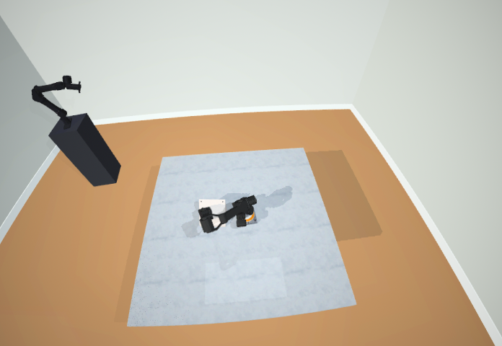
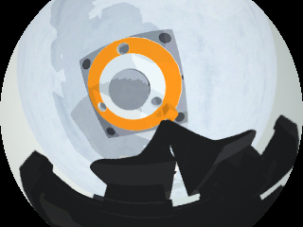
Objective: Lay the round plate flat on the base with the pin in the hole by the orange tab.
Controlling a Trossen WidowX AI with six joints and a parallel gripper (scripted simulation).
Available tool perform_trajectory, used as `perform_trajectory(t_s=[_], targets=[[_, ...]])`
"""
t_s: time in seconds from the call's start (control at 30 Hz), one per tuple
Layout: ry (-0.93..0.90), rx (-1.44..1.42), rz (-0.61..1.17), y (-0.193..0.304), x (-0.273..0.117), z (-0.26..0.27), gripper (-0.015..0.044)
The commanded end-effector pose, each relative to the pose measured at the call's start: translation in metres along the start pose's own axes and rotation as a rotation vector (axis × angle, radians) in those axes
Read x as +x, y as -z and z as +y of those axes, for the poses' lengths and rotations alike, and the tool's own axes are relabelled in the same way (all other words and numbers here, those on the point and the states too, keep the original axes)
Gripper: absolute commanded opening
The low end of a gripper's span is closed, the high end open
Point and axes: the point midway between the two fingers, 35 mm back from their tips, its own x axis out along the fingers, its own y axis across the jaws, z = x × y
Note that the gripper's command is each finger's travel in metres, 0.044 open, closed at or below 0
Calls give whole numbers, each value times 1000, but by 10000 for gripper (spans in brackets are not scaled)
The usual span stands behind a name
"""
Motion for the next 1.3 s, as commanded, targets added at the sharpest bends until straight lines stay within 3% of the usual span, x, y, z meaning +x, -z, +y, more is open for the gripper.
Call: perform_trajectory(t_s=[0.0, 1.27], targets=[[5, 4, -7, -6, -1, -6, 0], [5, 6, -8, -35, -3, -20, 0]])
